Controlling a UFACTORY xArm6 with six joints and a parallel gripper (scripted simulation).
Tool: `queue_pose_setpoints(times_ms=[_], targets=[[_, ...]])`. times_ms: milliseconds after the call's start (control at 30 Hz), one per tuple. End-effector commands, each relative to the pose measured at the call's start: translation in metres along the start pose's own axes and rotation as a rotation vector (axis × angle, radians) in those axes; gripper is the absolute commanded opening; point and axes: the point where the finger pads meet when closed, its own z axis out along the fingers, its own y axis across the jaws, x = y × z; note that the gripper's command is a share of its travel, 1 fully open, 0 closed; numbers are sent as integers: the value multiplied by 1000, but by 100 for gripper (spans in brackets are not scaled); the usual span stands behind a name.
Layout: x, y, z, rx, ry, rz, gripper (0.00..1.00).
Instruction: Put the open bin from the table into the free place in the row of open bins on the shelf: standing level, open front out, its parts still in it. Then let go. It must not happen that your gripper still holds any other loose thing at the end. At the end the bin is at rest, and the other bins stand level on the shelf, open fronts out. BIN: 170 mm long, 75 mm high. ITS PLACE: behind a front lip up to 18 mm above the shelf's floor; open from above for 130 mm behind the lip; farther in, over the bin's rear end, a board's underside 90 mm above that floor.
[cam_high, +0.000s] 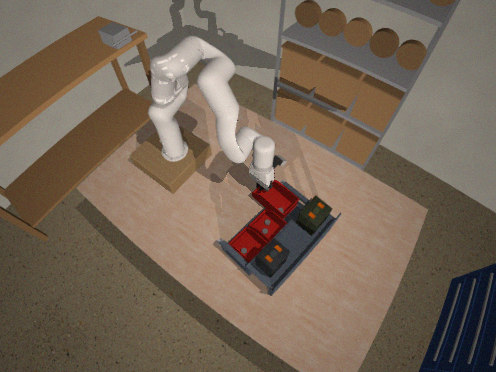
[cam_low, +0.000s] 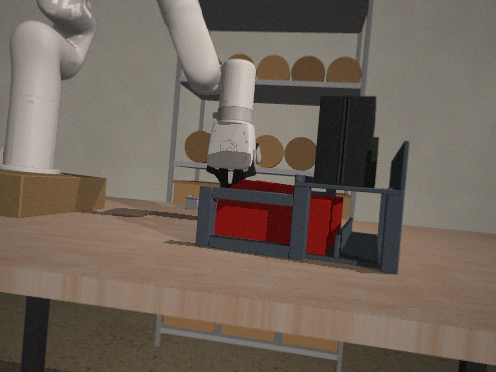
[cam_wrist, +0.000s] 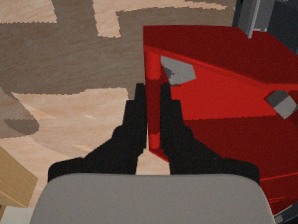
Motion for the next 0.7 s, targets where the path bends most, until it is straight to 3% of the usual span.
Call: queue_pose_setpoints(times_ms=[0,667], targets=[[1,2,-1,-4,1,0,0],[1,17,-1,-4,1,0,0]])
